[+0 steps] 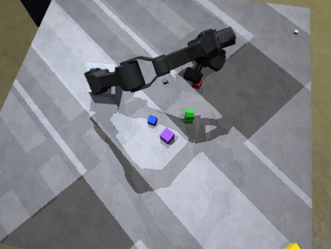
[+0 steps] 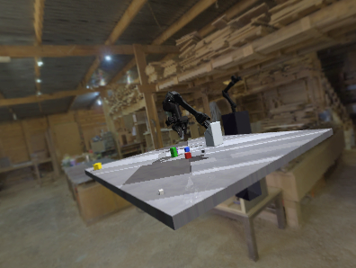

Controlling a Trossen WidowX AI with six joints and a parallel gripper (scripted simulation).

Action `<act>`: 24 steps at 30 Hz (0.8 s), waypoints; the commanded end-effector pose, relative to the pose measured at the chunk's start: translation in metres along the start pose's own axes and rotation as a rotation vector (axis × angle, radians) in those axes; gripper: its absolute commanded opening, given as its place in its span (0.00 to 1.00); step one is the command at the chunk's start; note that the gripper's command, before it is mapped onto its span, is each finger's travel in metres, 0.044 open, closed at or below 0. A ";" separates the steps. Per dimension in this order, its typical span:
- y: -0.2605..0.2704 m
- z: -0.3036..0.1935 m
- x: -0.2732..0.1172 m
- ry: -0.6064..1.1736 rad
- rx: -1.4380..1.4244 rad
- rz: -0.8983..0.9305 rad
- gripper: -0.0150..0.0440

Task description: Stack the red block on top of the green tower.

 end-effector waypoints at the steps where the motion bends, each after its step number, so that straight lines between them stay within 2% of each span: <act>1: 0.007 -0.004 0.025 0.004 0.011 -0.133 1.00; 6: 0.013 -0.010 0.049 0.002 0.010 -0.249 1.00; 13: 0.014 -0.007 0.053 0.002 0.010 -0.249 1.00; 20: 0.003 -0.006 0.094 0.001 0.010 -0.251 1.00; 24: 0.003 -0.006 0.095 0.001 0.010 -0.251 1.00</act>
Point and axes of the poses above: the point midway between the two fingers, 35 mm back from their tips, its own x axis out along the fingers, its own y axis across the jaws, z = x × y, the point moved 9 cm from there along -x, back along the fingers, and after that the axes turned 9 degrees about -x, right-handed, at the moved point
